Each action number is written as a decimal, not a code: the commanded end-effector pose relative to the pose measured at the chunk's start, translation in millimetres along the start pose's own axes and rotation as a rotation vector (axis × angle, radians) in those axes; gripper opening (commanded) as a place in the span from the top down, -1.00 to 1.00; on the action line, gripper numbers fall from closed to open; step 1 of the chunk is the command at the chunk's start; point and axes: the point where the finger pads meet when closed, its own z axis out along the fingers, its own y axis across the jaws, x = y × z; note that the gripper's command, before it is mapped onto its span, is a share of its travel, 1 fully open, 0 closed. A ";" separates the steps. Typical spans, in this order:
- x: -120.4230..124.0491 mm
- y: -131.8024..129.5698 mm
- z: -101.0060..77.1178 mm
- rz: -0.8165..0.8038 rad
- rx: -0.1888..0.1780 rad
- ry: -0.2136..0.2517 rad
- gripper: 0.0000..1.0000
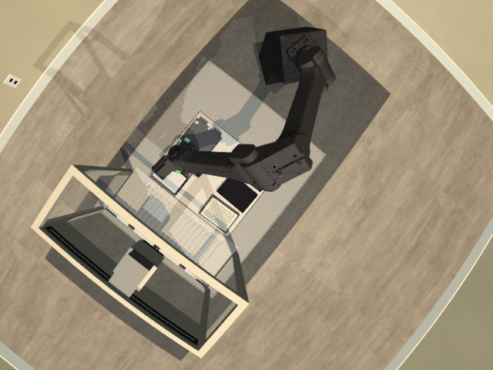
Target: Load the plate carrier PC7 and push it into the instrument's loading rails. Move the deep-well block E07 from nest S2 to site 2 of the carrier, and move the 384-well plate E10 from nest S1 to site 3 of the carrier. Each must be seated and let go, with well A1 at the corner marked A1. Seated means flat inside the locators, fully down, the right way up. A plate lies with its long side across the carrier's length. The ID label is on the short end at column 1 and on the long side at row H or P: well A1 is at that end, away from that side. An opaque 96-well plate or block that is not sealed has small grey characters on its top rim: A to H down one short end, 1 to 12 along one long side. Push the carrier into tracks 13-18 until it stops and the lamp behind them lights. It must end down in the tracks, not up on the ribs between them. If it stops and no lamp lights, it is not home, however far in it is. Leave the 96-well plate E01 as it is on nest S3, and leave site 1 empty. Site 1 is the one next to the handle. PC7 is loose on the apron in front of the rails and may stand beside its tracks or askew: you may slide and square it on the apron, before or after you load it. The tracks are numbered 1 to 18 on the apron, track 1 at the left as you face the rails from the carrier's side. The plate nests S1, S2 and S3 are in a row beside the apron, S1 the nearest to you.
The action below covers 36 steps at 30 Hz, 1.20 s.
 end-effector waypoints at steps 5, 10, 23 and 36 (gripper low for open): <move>-5.8 -17.7 -16.6 -0.005 0.044 0.008 1.00; -8.3 -16.0 -14.2 -0.008 0.041 0.007 1.00; -7.2 -11.8 -9.9 -0.006 0.038 0.006 1.00; -2.4 1.2 2.8 0.008 0.014 0.003 1.00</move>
